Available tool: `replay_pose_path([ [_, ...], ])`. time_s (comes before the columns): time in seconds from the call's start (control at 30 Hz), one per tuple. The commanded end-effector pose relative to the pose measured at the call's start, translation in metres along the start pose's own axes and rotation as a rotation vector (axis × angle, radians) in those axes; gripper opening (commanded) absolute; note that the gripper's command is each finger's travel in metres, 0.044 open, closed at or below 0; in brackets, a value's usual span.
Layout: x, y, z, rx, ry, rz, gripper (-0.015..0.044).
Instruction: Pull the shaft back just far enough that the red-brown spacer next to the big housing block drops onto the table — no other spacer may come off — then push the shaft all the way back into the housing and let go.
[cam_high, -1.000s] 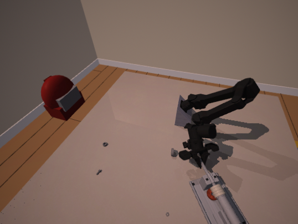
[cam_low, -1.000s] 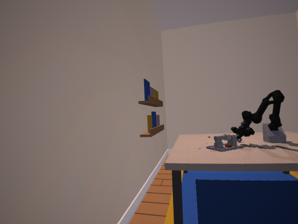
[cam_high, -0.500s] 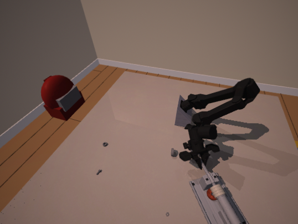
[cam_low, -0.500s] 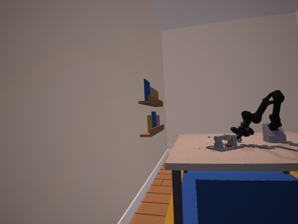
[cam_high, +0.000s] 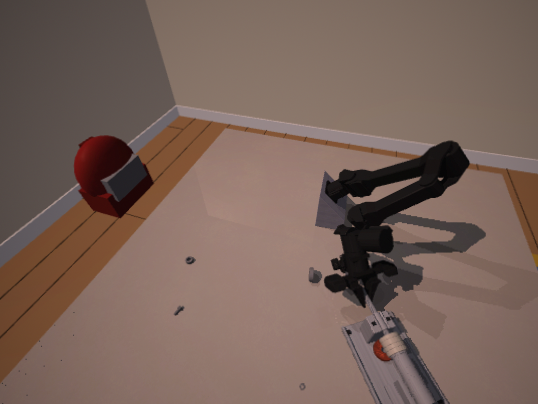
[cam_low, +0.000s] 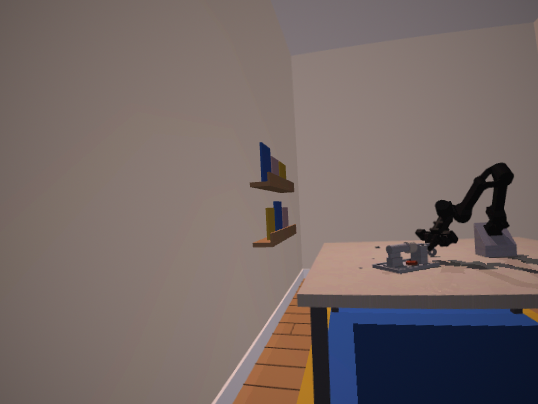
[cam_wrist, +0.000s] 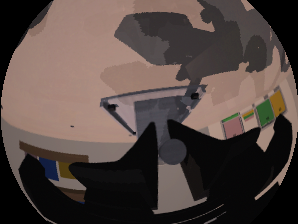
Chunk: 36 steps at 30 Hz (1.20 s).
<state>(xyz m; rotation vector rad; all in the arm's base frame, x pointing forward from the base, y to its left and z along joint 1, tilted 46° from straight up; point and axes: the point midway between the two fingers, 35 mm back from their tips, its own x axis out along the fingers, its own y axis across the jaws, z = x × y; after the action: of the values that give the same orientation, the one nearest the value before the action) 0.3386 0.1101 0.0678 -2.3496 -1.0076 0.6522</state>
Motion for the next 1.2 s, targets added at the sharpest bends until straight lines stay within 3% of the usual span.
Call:
replay_pose_path([
  [0.0,0.0023,0.0008,-0.0056,-0.003,0.009,0.003,0.0000],
  [1.17,0.0103,0.0008,-0.0139,-0.004,0.009,0.002,0.0000],
])
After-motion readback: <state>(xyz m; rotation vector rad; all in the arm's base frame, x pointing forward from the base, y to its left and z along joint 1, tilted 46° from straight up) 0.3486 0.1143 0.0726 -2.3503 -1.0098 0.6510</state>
